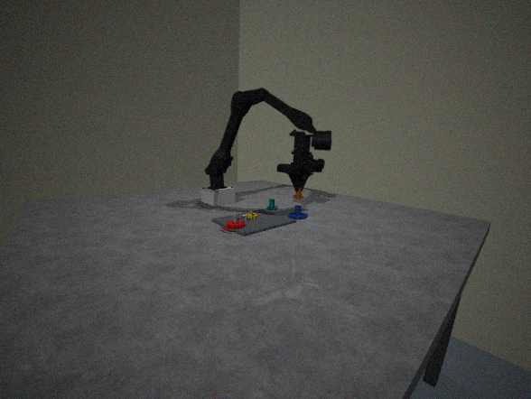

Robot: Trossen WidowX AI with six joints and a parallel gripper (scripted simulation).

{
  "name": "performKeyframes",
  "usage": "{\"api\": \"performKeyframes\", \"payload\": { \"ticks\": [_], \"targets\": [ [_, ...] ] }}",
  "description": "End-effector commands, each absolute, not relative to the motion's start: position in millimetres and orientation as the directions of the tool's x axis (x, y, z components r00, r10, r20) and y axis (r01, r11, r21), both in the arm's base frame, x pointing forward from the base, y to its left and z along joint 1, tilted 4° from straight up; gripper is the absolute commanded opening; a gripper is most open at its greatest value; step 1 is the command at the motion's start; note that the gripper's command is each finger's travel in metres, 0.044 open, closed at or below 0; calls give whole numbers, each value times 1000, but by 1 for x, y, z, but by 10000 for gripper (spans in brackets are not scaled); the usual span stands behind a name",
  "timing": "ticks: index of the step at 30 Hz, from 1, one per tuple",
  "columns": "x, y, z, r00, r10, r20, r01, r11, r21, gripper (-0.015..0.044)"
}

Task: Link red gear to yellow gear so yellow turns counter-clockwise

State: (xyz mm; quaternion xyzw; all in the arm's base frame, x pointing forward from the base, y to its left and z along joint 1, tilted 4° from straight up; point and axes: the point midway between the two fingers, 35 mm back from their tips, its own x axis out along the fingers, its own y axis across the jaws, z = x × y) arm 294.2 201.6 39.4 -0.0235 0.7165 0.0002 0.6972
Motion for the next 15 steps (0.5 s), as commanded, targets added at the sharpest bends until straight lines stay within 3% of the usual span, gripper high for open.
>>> {"api": "performKeyframes", "payload": {
  "ticks": [1,15],
  "targets": [
    [297,204,51,-18,-24,-1000,-29,999,-24,0],
    [298,205,85,-18,-24,-1000,-30,999,-24,0]
  ]
}}
